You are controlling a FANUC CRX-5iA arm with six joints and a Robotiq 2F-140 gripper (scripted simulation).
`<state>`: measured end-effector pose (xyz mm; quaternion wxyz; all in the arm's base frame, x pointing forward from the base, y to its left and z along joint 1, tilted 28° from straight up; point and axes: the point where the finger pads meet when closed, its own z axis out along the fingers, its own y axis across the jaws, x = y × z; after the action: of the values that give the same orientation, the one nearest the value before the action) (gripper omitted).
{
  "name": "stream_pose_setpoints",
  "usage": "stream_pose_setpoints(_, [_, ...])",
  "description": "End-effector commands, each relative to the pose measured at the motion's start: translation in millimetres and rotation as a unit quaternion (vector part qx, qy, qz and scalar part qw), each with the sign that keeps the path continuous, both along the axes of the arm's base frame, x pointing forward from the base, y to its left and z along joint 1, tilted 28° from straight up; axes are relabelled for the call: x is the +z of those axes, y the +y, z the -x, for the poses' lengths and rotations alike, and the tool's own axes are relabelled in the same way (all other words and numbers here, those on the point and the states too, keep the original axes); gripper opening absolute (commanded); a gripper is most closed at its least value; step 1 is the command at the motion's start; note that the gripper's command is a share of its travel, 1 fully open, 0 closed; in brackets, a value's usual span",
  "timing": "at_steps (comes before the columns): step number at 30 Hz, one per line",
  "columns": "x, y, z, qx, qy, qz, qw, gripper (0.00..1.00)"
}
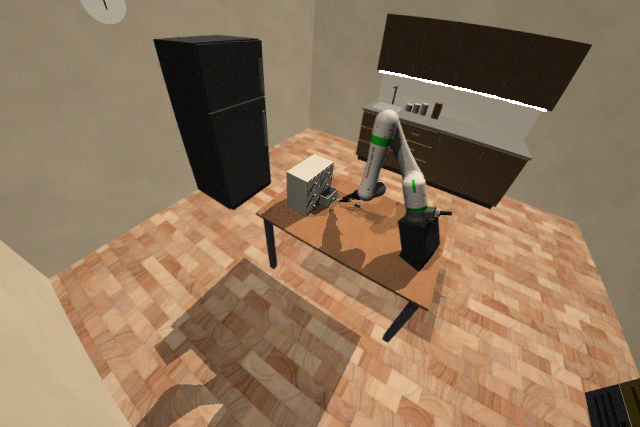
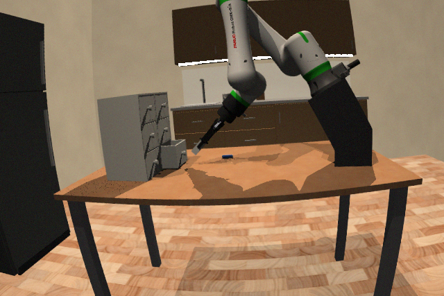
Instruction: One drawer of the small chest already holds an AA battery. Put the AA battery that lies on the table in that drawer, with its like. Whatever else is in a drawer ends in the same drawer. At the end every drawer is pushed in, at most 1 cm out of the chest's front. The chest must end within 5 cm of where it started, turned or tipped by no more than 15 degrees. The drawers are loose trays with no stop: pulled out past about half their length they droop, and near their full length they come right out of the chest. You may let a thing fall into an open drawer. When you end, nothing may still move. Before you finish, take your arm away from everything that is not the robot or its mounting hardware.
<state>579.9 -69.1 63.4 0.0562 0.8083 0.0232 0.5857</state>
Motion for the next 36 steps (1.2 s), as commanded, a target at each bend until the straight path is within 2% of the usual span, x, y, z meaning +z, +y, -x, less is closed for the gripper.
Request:
stream_pose_setpoints(1, [1, 0, -2, 0.0, 0.0, 0.0, 1.0, 0.0])
stream_pose_setpoints(36, [25, 1, -49, 0.0, 0.0, 0.0, 1.0, 0.0])
